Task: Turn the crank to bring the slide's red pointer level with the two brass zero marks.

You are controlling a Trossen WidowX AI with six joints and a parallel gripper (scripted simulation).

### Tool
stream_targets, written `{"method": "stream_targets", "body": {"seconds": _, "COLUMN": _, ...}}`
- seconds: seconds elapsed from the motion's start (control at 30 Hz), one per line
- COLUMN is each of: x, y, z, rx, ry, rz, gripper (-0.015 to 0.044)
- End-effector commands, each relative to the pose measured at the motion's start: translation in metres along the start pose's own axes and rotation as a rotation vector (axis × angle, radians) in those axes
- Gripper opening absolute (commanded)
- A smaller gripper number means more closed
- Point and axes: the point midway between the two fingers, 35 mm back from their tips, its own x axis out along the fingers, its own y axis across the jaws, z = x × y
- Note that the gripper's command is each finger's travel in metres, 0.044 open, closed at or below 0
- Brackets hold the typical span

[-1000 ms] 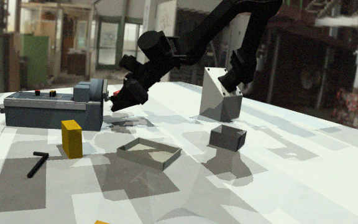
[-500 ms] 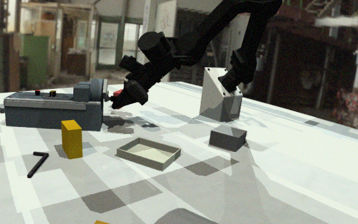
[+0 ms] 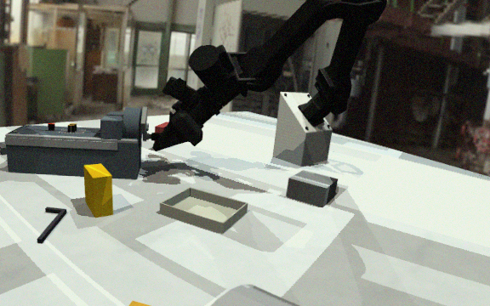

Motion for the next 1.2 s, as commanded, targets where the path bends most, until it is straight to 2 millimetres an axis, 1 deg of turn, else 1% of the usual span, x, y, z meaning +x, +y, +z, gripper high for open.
{"method": "stream_targets", "body": {"seconds": 0.0, "x": 0.003, "y": 0.005, "z": -0.003, "rx": 0.001, "ry": 0.002, "rz": 0.001, "gripper": 0.0}}
{"method": "stream_targets", "body": {"seconds": 0.27, "x": 0.006, "y": 0.018, "z": -0.007, "rx": 0.002, "ry": 0.002, "rz": 0.002, "gripper": 0.0}}
{"method": "stream_targets", "body": {"seconds": 0.6, "x": 0.005, "y": 0.033, "z": -0.005, "rx": 0.002, "ry": 0.002, "rz": 0.002, "gripper": 0.0}}
{"method": "stream_targets", "body": {"seconds": 1.17, "x": 0.004, "y": 0.035, "z": -0.003, "rx": 0.002, "ry": 0.002, "rz": 0.002, "gripper": 0.0}}
